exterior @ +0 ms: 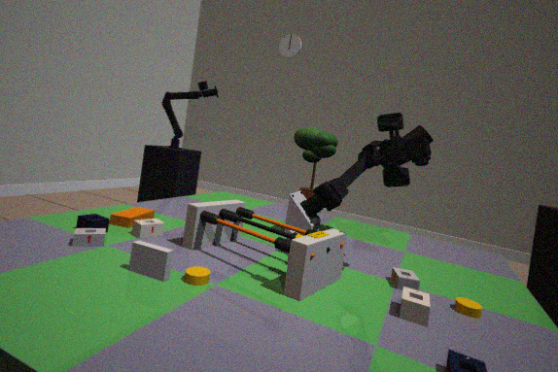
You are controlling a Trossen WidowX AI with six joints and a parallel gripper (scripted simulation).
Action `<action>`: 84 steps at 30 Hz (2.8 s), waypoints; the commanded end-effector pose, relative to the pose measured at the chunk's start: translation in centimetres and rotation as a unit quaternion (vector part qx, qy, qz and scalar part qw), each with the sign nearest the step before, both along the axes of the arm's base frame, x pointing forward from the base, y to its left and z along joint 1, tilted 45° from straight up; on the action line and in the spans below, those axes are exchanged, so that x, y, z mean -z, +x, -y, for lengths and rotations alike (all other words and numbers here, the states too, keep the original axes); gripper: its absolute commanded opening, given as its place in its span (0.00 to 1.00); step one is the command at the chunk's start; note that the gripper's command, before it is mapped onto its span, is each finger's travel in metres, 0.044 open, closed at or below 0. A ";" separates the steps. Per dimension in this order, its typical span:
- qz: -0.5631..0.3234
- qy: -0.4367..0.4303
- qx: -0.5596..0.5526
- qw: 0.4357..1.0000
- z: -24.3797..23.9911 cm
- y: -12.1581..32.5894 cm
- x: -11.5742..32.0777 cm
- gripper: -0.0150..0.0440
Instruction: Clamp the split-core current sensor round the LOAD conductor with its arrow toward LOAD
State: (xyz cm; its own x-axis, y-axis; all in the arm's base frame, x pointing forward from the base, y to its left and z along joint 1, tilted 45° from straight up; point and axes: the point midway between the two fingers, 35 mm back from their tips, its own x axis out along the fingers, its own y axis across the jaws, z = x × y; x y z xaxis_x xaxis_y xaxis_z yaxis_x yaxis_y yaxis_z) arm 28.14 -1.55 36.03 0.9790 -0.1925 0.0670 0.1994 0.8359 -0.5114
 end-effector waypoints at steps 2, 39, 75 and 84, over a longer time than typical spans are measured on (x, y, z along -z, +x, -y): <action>0.018 0.265 -0.109 0.958 -1.5 3.4 3.7 1.00; -0.482 0.494 -0.255 0.678 2.1 6.1 18.4 1.00; -0.646 0.596 -0.036 0.476 1.6 -5.1 29.0 1.00; -0.645 0.596 -0.036 0.476 0.8 -4.9 30.0 1.00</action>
